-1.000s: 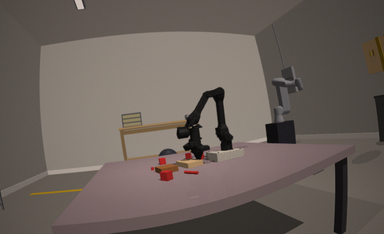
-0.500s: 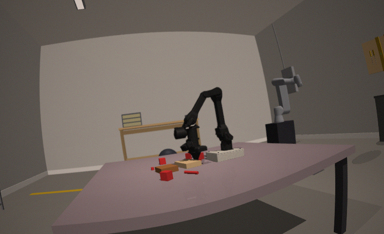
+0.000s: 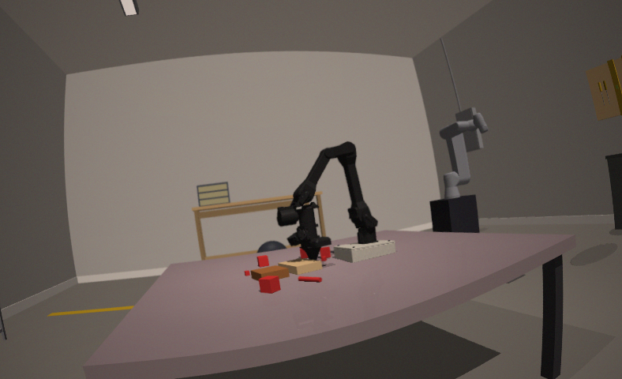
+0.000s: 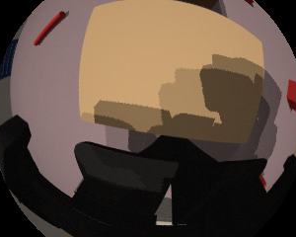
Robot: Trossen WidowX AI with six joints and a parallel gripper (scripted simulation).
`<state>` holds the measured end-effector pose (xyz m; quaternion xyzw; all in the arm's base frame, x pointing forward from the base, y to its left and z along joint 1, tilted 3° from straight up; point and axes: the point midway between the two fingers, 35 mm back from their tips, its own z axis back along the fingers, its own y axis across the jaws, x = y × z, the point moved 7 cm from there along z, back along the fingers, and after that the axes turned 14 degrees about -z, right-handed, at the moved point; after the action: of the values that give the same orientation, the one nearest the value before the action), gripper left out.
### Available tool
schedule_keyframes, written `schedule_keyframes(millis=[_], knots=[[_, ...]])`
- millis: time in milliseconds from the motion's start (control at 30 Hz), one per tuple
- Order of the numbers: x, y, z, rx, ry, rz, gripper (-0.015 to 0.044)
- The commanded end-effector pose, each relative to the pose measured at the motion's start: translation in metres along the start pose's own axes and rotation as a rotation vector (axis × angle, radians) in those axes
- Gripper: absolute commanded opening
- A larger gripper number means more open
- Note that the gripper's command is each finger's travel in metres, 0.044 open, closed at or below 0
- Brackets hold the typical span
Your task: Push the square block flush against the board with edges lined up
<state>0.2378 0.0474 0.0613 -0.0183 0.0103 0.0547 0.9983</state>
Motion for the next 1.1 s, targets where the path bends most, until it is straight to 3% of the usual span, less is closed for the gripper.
schedule_keyframes(millis=[0,333,1067], knots=[[0.008,0.002,0.000,0.005,-0.007,-0.004,0.0000],[0.017,0.005,-0.001,0.006,-0.008,-0.004,0.0000],[-0.016,-0.004,-0.001,0.005,-0.005,-0.004,0.0000]])
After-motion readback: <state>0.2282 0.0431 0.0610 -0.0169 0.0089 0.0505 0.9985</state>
